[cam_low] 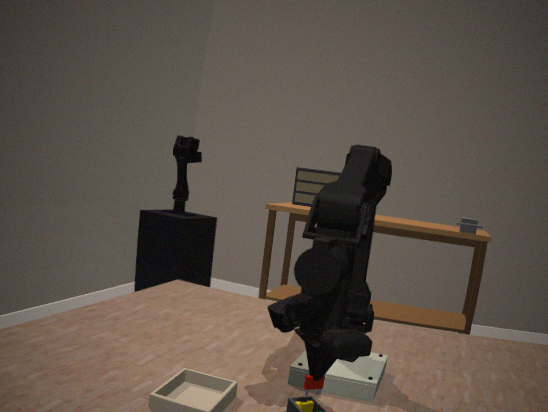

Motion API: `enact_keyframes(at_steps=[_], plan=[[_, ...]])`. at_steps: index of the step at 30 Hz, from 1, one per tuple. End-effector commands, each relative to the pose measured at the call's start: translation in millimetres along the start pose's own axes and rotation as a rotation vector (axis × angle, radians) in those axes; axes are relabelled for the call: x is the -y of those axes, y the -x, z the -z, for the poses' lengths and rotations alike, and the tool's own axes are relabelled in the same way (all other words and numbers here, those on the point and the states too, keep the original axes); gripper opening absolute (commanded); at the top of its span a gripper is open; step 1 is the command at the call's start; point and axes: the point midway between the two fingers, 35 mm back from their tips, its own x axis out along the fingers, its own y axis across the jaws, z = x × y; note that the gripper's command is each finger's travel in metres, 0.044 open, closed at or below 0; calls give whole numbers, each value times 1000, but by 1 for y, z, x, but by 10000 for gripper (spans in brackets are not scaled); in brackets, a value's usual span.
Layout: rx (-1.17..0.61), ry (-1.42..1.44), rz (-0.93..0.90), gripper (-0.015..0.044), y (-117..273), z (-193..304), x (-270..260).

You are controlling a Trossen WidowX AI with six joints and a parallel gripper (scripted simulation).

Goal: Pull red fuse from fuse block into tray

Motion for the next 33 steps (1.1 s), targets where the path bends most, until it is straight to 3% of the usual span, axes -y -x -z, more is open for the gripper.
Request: enact_keyframes(at_steps=[1, 33], plan=[[4, 3, 1, 0, 3, -3, 1], [18, 3, 11, 0, 6, -156, 99]])
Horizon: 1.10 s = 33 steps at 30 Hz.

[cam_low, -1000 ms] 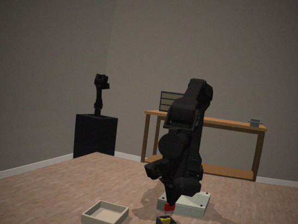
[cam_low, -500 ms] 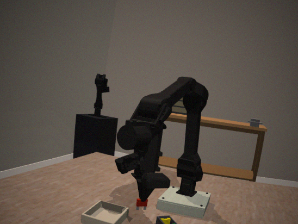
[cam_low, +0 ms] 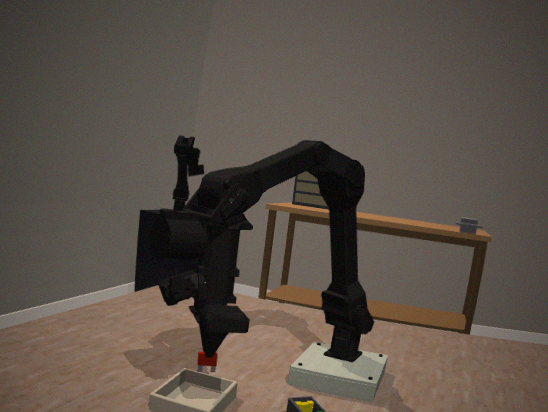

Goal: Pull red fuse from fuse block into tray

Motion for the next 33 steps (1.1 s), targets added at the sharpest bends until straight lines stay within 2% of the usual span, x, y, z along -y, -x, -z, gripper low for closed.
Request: enact_keyframes(at_steps=[1, 33], plan=[[-6, 4, 7, 0, -2, -12, 15], [-6, 4, 7, 0, -43, -13, 16]])
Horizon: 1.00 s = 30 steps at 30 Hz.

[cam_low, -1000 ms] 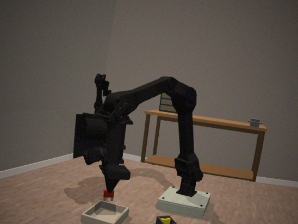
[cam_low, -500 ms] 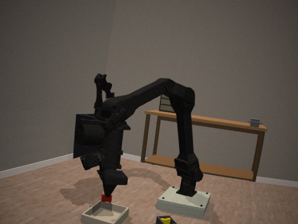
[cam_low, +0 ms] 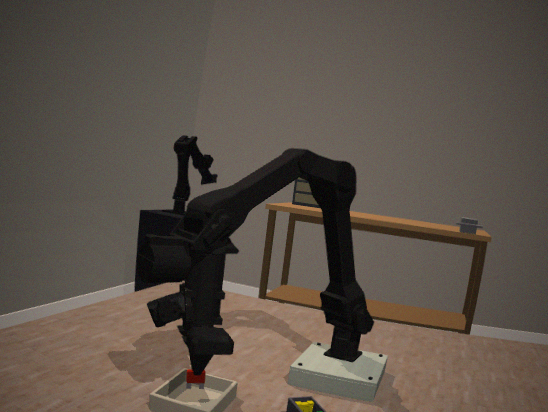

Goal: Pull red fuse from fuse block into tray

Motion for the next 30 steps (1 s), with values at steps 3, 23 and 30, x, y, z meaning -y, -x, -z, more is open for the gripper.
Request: enact_keyframes(at_steps=[3, 23, 30], plan=[[0, 0, 0, 79, 0, 0, 0], [-4, 4, 3, 330, 37, 0, 0], [-2, 0, 1, 330, 36, 0, 0]])
